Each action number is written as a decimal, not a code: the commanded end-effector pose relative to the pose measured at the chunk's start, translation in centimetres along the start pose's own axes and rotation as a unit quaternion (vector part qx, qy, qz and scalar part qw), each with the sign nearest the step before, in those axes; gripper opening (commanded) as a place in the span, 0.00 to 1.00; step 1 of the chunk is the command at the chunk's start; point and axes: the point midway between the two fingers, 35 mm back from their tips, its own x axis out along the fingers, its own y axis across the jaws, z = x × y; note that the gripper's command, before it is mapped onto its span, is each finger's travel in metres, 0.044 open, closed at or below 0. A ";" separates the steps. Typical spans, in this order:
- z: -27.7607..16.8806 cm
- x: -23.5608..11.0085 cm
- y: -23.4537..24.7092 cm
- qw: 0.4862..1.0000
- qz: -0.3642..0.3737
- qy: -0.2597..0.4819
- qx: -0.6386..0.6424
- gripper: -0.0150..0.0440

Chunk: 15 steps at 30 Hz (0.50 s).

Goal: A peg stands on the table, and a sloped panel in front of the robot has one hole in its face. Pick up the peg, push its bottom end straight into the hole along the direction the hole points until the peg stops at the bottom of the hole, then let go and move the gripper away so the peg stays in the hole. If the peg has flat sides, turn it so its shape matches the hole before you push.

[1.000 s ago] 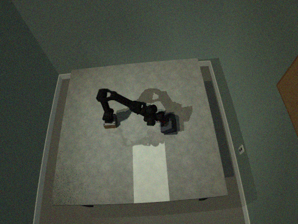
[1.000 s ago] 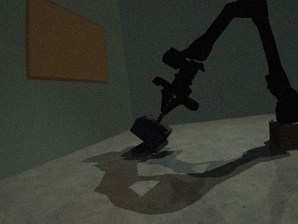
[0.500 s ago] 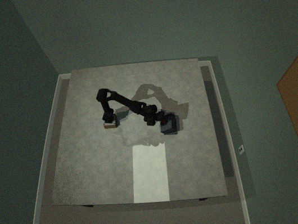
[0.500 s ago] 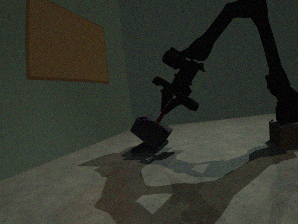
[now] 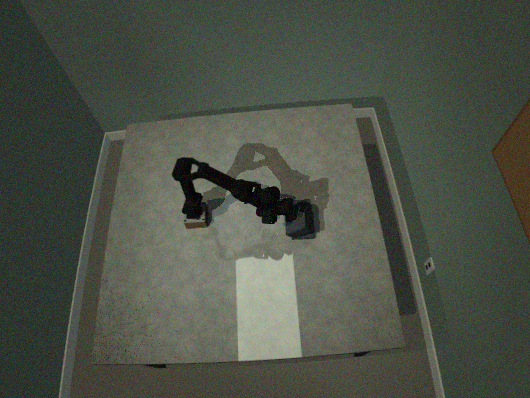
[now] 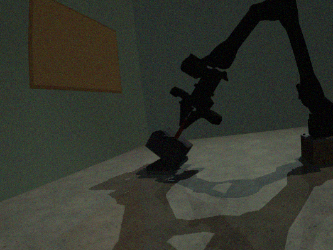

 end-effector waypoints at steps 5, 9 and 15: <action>0.0 0.1 0.4 1.000 0.003 0.000 0.000 0.25; 0.0 0.3 0.4 1.000 0.003 0.000 0.000 0.25; 0.0 0.6 0.4 1.000 0.003 0.000 0.000 0.25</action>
